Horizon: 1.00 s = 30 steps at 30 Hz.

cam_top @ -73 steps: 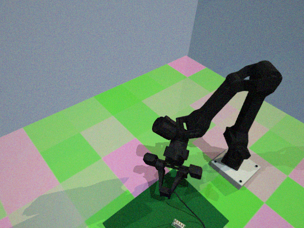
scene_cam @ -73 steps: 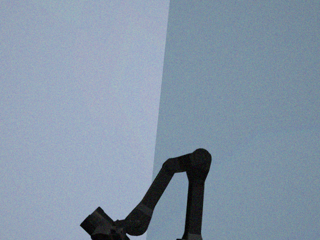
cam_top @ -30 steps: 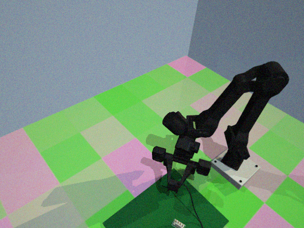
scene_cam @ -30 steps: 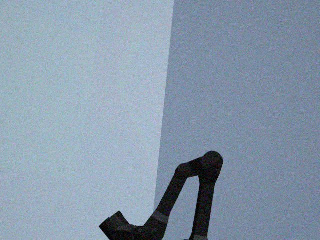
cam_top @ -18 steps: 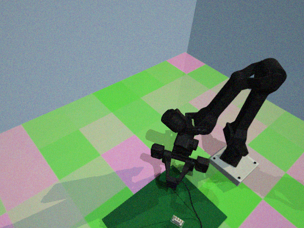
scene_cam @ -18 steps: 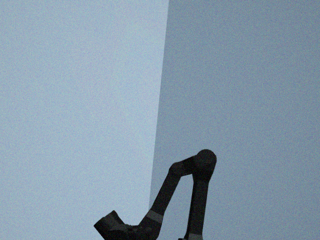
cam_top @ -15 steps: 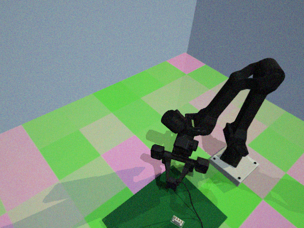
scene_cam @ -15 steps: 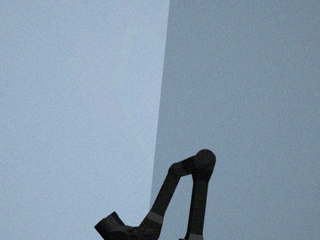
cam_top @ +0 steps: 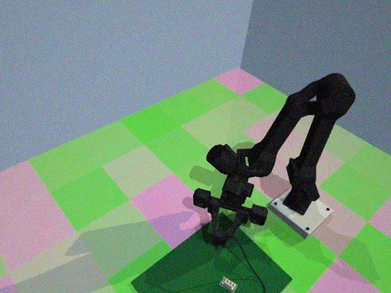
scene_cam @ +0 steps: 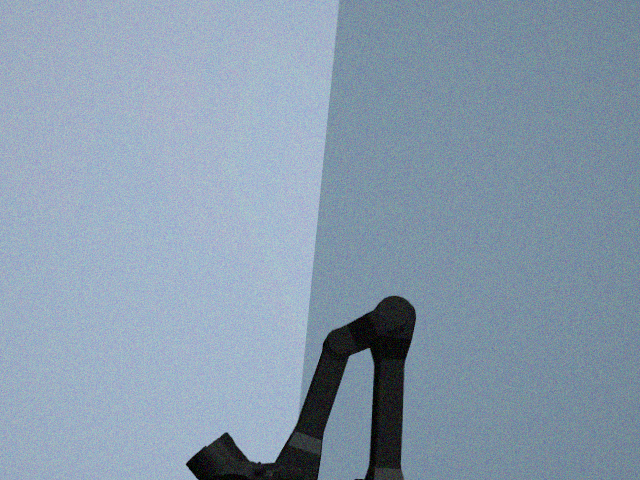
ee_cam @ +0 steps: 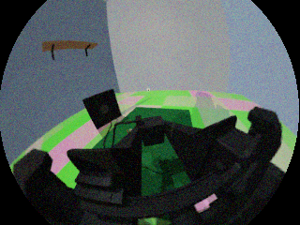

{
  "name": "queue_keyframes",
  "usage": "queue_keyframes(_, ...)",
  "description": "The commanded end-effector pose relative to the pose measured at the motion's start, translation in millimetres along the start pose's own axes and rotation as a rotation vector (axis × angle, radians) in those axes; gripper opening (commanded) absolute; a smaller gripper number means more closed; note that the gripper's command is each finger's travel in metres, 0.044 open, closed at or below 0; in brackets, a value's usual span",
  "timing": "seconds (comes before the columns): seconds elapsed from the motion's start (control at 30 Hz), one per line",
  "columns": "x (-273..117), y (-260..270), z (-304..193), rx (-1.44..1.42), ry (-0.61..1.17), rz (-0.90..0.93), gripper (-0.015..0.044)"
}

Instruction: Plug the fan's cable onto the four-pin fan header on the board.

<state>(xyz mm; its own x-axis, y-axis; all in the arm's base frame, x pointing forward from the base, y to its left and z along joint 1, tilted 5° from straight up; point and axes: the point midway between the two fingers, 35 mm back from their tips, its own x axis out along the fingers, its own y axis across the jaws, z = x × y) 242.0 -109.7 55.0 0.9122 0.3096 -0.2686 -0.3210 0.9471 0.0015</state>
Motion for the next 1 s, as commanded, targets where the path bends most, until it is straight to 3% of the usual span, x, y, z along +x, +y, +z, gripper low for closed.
queue_keyframes(0.0,0.8,0.2,-3.9,-0.004,-0.001,0.001,0.0)
queue_keyframes(0.97,6.0,0.1,-31.0,-0.004,-0.001,0.001,0.0)
